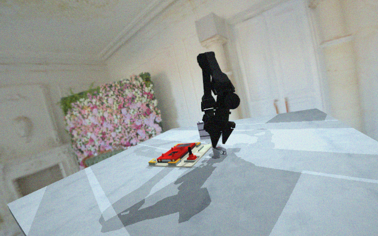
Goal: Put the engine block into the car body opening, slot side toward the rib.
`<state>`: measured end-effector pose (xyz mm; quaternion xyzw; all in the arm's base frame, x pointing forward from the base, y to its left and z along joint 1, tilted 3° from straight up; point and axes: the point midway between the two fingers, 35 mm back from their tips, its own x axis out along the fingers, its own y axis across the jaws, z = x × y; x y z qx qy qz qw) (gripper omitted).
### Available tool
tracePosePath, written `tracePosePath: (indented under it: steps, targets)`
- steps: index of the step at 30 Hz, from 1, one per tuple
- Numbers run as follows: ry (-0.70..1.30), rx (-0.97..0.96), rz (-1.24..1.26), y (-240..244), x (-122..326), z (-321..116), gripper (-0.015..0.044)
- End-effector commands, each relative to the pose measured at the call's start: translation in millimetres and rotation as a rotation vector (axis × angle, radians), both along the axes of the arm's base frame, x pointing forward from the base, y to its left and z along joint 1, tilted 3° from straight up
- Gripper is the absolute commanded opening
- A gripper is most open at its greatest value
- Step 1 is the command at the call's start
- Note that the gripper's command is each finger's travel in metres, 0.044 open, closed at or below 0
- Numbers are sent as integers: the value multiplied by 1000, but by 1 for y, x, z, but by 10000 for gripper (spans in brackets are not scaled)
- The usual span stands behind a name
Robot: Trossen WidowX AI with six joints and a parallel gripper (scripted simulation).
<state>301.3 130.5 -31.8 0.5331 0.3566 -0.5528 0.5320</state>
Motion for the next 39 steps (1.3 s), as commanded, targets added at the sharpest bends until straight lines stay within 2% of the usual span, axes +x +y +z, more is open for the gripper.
tracePosePath:
  steps: [1,15,26,39]
  targets:
    - [15,80,-134,0,3,6,440]
    - [96,288,-536,-3,9,25,440]
    - [96,290,-541,-10,18,25,440]
    - [97,290,-541,-9,18,1,440]
